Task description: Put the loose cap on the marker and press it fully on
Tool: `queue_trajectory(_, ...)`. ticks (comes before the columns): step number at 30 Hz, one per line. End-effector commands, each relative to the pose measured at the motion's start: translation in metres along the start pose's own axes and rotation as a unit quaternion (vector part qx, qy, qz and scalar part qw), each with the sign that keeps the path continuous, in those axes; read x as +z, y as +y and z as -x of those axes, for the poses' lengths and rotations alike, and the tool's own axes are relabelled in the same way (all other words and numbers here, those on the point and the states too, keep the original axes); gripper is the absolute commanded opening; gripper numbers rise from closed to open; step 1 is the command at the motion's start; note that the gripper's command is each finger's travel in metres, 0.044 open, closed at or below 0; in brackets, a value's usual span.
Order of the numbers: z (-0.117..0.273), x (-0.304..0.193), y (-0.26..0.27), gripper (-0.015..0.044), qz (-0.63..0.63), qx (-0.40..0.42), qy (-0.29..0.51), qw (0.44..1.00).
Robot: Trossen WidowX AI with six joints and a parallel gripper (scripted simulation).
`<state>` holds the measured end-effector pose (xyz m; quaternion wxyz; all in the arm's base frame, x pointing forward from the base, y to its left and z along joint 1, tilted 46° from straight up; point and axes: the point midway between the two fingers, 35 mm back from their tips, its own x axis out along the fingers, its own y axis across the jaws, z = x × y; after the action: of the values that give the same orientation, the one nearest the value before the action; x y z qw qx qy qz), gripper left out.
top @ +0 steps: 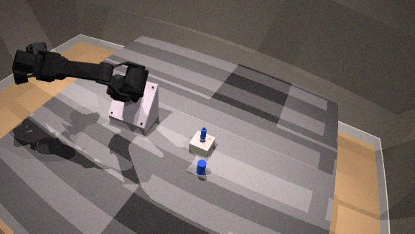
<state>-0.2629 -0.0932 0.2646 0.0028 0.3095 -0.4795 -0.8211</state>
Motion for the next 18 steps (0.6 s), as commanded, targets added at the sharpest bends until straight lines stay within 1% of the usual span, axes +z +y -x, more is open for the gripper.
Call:
queue_trajectory(1, 0.000, -0.001, 0.000, 0.0374, 0.001, 0.000, 0.001, 1.000)
queue_trajectory(4, -0.002, -0.015, 0.005, 0.0295, 0.021, 0.001, 0.023, 1.000)
queue_trajectory(6, -0.003, -0.035, 0.012, 0.0248, 0.048, 0.004, 0.051, 0.998)
queue_trajectory(12, 0.004, -0.109, 0.028, 0.0248, 0.153, 0.016, 0.149, 0.977)
queue_trajectory(18, 0.028, -0.182, 0.033, 0.0248, 0.265, 0.037, 0.235, 0.934)
